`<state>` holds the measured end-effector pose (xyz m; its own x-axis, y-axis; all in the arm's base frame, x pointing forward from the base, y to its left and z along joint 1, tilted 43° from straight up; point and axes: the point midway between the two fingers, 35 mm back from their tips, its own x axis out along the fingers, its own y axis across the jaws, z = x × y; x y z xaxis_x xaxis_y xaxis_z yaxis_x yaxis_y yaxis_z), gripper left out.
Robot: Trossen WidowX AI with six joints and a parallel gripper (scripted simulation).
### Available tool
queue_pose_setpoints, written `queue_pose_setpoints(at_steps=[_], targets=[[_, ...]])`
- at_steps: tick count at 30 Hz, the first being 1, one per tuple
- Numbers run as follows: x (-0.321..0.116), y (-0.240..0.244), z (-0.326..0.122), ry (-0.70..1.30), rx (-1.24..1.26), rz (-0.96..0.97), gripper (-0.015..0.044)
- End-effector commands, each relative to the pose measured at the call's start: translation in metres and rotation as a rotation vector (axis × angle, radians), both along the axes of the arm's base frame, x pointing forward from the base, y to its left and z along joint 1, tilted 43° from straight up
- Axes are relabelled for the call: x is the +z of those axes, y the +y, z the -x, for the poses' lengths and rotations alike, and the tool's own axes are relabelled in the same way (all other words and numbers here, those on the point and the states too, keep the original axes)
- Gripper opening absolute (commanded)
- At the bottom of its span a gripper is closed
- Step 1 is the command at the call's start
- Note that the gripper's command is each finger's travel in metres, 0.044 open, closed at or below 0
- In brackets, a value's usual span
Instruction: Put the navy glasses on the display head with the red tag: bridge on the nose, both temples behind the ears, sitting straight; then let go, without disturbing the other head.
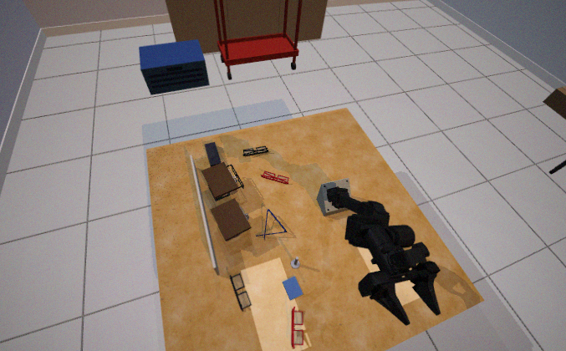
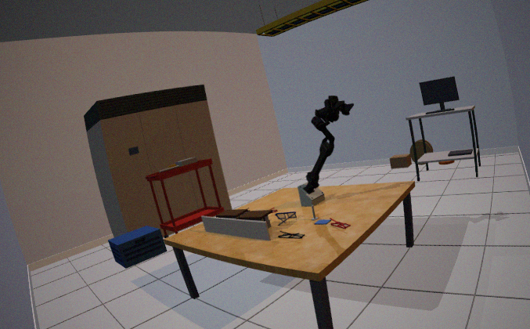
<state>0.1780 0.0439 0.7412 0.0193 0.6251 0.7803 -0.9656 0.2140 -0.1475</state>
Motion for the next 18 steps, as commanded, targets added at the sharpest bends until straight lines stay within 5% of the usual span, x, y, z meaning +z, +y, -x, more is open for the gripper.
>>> queue_pose_setpoints(at_steps=[1, 8, 18], targets=[[0.000, 0.000, 0.000, 0.000, 0.000, 0.000, 0.0426], [0.000, 0.000, 0.000, 0.000, 0.000, 0.000, 0.0440], [-0.044, -0.035, -0.131, 0.432, -0.082, -0.106, 0.0200]])
